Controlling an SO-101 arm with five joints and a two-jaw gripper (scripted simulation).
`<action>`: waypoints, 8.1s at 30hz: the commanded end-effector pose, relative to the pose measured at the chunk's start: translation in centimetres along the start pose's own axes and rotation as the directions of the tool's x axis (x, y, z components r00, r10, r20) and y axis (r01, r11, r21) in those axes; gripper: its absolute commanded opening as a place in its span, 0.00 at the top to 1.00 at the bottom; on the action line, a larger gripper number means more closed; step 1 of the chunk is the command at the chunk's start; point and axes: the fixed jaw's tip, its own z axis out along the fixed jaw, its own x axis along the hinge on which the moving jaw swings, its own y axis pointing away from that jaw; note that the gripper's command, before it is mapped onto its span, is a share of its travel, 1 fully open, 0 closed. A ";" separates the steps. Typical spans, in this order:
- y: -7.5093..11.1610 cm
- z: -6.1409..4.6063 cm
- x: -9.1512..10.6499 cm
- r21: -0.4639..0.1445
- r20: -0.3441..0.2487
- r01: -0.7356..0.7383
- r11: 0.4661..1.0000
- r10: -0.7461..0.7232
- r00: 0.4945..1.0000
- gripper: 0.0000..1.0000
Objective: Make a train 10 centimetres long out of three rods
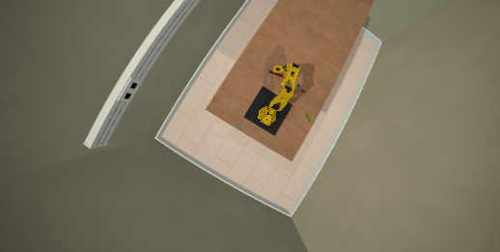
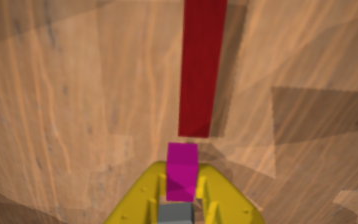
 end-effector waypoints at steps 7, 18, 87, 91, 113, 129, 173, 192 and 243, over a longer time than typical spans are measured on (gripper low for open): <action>0.1 0.4 -0.2 -0.014 0.002 -0.006 1.000 0.006 1.000 1.00; 0.1 0.4 -0.2 -0.014 0.002 -0.006 1.000 0.006 1.000 1.00; 0.0 1.1 -0.2 -0.011 0.002 -0.007 1.000 0.007 1.000 1.00; 0.0 1.1 -0.2 -0.011 0.002 -0.007 1.000 0.007 1.000 1.00; 0.1 1.1 -0.3 -0.011 0.002 -0.007 1.000 0.007 1.000 1.00; 0.2 1.1 -0.4 -0.011 0.002 -0.007 1.000 0.007 1.000 1.00; 0.2 0.9 -0.5 -0.009 0.001 -0.006 1.000 0.006 1.000 1.00; 0.0 0.7 -0.5 0.002 0.001 -0.004 1.000 0.004 1.000 1.00; -0.4 0.5 -0.5 0.013 0.001 -0.004 1.000 0.004 1.000 1.00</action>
